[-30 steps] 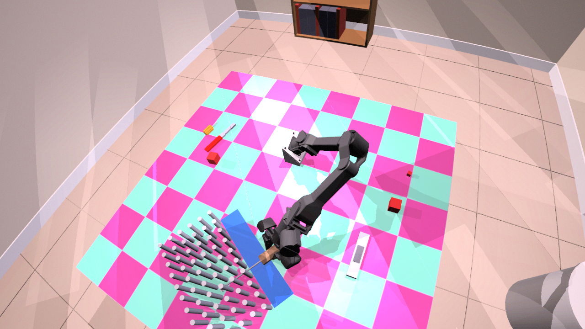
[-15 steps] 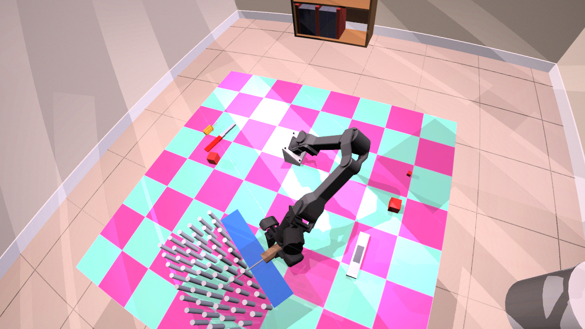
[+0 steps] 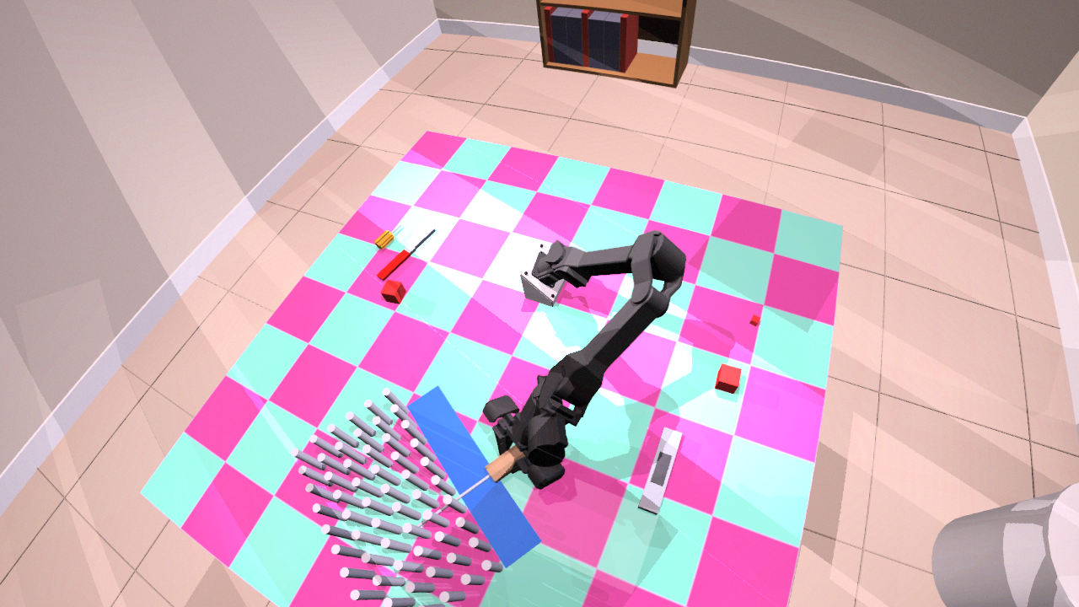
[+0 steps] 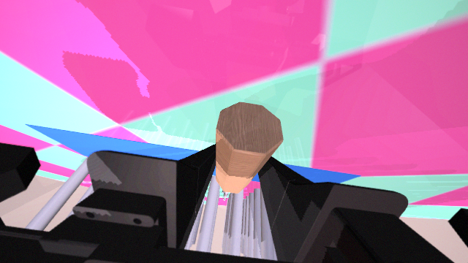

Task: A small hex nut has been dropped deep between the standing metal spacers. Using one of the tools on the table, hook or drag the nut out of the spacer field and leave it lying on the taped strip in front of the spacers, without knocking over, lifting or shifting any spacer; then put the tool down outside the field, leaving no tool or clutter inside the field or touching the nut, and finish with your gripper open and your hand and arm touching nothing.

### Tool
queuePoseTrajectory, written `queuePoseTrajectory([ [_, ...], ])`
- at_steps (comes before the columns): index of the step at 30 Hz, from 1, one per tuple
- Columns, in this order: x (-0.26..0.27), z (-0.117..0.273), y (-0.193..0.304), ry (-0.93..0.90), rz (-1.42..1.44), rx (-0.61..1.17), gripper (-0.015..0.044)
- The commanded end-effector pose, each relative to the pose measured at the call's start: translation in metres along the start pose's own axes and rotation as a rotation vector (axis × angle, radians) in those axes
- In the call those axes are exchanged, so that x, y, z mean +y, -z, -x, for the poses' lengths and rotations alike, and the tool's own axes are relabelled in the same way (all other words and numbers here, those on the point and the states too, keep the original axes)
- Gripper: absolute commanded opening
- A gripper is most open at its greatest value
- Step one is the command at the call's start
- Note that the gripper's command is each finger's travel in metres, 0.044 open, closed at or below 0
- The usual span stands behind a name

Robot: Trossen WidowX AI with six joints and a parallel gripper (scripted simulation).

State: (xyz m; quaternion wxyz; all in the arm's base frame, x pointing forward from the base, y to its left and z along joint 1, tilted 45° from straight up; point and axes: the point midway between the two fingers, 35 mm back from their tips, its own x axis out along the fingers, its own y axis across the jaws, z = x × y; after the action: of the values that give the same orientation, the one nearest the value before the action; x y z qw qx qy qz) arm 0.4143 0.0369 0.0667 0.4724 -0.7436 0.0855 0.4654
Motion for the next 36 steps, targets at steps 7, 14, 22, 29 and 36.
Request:
queuePoseTrajectory([
  [7,0.000,0.005,-0.007,-0.001,-0.006,-0.001,0.0000],
  [14,0.001,0.008,-0.011,-0.001,-0.007,-0.001,0.0000],
  [22,0.001,0.011,-0.015,-0.001,-0.007,-0.001,0.0000],
  [29,0.001,0.013,-0.019,-0.001,-0.007,-0.001,0.0000],
  [36,0.001,0.016,-0.023,-0.001,-0.007,-0.002,0.0000],
])
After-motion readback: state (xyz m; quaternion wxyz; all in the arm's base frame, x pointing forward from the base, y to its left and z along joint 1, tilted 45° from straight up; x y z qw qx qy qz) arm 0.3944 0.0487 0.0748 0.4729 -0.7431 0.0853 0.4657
